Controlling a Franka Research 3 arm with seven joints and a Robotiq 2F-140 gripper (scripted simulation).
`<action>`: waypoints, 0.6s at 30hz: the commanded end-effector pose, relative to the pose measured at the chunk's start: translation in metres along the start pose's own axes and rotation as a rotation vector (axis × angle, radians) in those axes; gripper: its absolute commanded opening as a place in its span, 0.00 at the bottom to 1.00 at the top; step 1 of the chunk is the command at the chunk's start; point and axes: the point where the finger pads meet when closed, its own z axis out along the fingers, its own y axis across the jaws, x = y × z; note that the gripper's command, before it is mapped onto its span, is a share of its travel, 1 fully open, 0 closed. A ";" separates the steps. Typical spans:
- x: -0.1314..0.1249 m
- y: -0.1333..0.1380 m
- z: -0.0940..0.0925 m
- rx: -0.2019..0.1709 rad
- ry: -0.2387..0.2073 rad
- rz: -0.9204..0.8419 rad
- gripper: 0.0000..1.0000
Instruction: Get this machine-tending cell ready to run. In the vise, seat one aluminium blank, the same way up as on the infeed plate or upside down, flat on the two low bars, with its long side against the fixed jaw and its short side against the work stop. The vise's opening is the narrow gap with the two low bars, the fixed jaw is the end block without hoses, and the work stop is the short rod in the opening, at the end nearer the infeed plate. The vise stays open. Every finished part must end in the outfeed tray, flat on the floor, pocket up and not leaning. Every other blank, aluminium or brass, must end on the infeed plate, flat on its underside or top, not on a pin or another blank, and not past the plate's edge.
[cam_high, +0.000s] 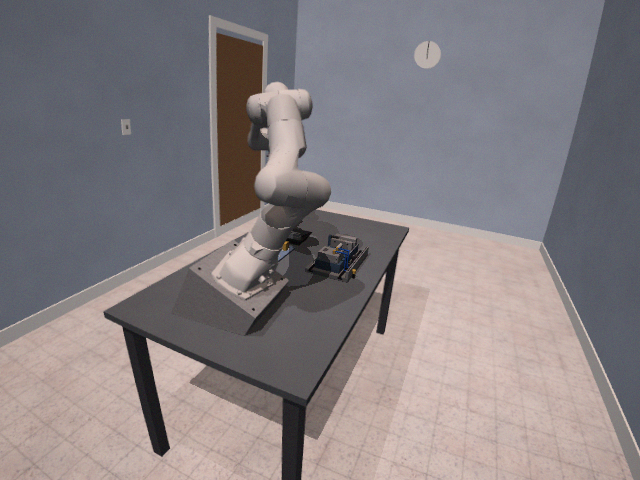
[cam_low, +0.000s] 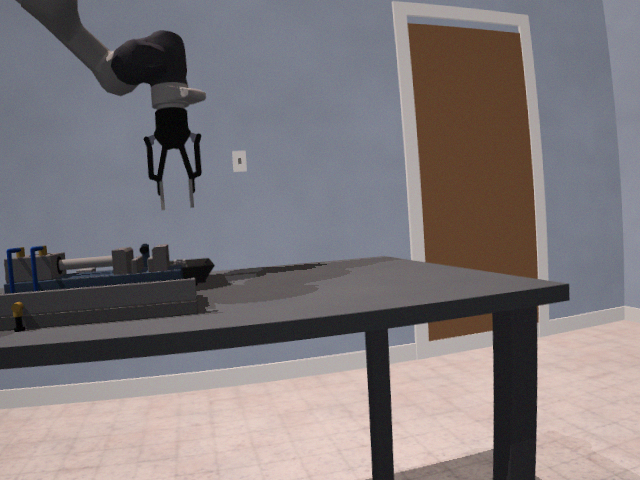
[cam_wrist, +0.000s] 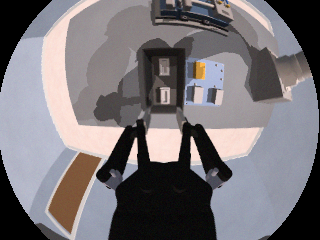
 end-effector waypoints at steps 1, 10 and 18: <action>0.004 0.004 -0.011 -0.014 0.011 0.009 0.40; 0.004 0.004 -0.019 -0.014 0.011 0.009 0.00; 0.004 0.004 -0.019 -0.014 0.011 0.009 0.00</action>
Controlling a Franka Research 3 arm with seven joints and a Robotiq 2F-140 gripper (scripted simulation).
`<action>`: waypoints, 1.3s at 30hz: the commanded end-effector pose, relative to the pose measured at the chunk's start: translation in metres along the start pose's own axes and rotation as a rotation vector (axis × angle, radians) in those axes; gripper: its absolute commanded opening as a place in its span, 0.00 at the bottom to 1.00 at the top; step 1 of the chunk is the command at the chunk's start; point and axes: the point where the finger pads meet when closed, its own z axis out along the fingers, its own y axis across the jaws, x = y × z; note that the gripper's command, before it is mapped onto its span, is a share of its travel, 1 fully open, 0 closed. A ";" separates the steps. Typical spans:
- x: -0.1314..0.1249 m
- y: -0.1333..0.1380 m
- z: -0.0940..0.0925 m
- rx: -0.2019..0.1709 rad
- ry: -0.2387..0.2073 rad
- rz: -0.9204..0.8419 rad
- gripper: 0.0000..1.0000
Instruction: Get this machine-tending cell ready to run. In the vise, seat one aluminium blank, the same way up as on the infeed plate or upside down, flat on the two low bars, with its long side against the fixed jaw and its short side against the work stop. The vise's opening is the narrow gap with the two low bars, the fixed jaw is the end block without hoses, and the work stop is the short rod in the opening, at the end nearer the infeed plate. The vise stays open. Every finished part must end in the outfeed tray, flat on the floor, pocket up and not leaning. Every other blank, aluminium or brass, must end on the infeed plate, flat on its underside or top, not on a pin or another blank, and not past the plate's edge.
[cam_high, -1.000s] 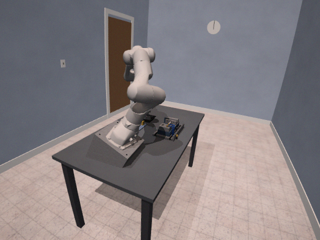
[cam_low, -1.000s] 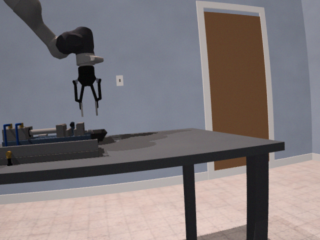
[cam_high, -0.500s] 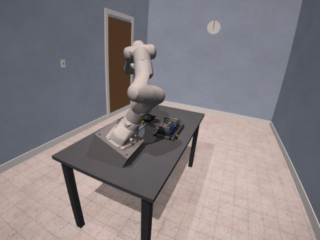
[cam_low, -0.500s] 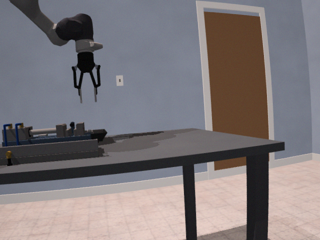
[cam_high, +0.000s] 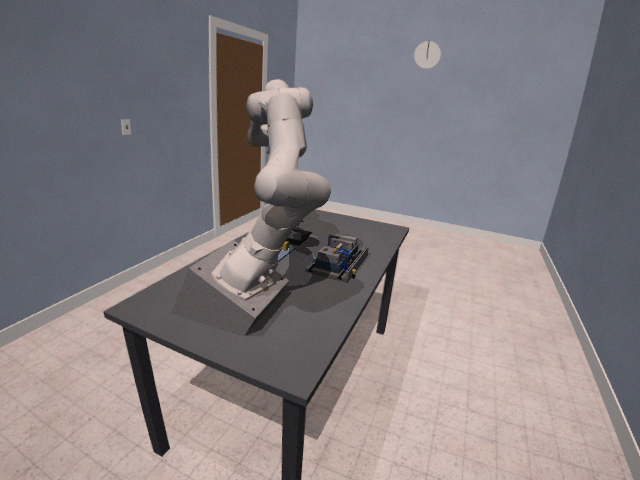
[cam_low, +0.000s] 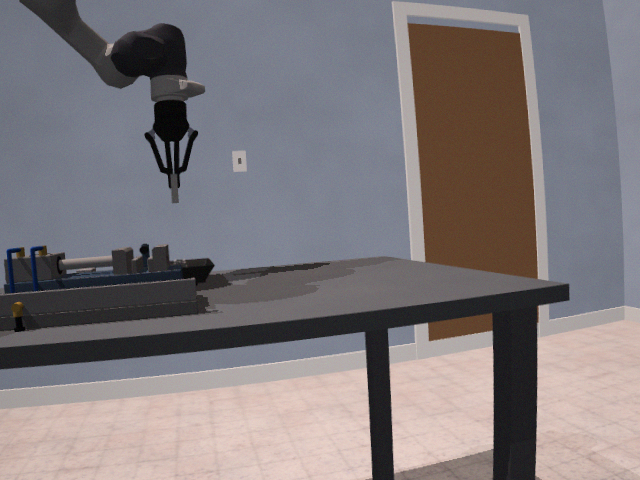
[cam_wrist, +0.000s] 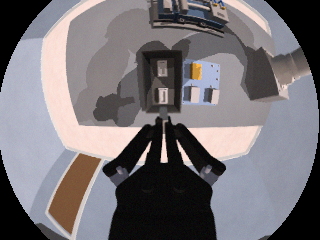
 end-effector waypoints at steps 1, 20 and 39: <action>0.001 0.000 -0.002 0.000 0.002 0.005 0.00; 0.001 0.000 -0.002 0.000 0.002 0.005 0.00; -0.007 0.126 -0.008 0.000 -0.005 0.005 0.00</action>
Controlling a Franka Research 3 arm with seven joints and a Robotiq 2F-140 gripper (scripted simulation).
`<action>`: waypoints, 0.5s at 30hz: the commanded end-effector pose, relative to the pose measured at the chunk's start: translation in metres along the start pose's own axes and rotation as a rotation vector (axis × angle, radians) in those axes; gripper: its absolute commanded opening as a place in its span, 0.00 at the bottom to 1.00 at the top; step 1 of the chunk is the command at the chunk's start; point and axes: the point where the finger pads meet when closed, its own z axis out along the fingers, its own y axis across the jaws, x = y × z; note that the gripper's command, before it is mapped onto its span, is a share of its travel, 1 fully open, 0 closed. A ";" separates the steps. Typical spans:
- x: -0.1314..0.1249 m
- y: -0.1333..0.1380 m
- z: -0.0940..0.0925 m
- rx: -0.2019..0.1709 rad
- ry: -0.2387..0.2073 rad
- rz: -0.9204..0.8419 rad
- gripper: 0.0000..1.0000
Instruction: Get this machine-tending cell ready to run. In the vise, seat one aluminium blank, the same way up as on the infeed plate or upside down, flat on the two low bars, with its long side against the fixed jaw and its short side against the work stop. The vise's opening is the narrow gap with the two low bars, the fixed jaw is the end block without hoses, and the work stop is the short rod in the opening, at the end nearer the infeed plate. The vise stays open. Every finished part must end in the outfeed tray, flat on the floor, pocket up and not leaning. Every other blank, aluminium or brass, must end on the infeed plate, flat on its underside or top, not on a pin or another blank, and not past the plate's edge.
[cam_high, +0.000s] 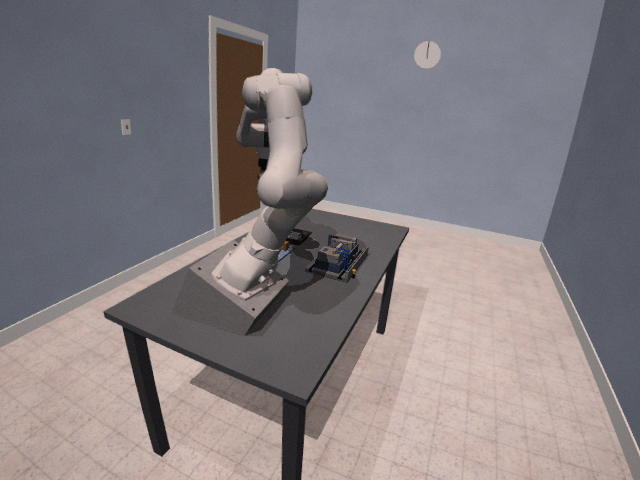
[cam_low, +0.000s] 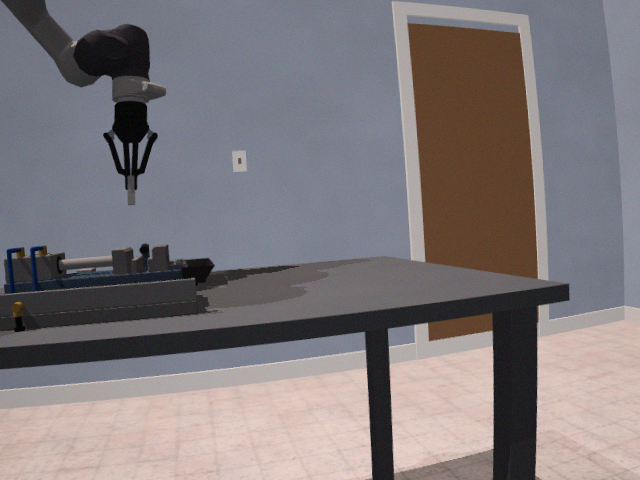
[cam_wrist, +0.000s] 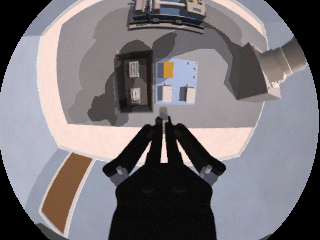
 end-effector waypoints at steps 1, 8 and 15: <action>-0.003 0.042 -0.003 0.044 -0.016 0.046 0.00; 0.007 0.107 0.006 0.044 -0.008 0.051 0.00; 0.009 0.113 0.007 0.044 -0.007 0.052 0.40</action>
